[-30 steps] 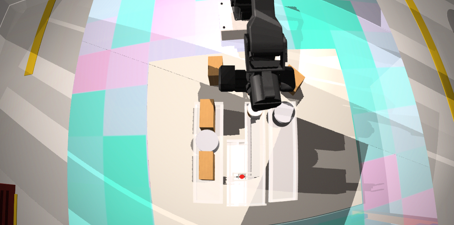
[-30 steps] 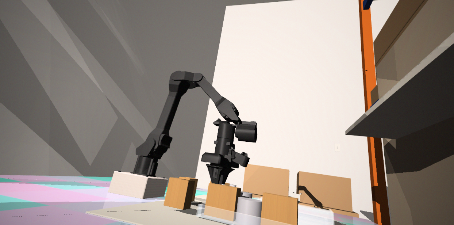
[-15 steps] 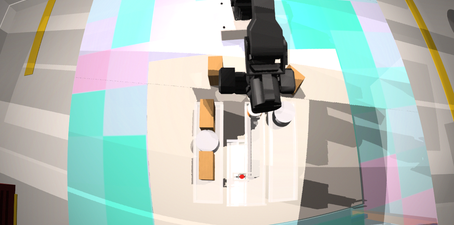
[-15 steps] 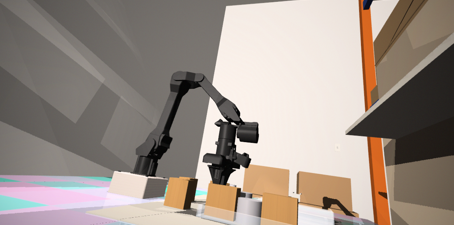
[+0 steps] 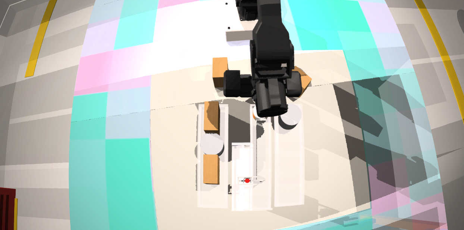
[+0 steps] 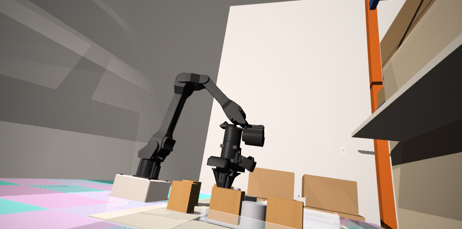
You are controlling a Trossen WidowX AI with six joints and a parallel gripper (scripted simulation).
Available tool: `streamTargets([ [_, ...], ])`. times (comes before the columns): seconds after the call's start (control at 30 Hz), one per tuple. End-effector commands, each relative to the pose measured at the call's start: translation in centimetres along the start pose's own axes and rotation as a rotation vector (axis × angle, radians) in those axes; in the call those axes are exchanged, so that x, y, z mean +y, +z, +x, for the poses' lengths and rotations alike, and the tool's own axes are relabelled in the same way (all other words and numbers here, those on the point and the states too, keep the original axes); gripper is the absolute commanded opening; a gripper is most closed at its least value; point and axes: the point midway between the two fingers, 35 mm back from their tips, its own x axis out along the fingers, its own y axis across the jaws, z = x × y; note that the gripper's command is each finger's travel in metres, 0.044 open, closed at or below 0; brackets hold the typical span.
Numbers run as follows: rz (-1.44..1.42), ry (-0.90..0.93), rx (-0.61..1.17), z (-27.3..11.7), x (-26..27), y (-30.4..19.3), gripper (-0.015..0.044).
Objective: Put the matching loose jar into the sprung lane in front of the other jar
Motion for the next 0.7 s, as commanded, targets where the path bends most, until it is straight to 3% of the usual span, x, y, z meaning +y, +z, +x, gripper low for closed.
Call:
streamTargets([
  [0.0, -0.004, 0.001, -0.022, -0.21, 0.02, 0.78, 0.0],
  [0.67, -0.004, 0.001, -0.022, -0.26, 0.03, 1.65, 0.0],
])
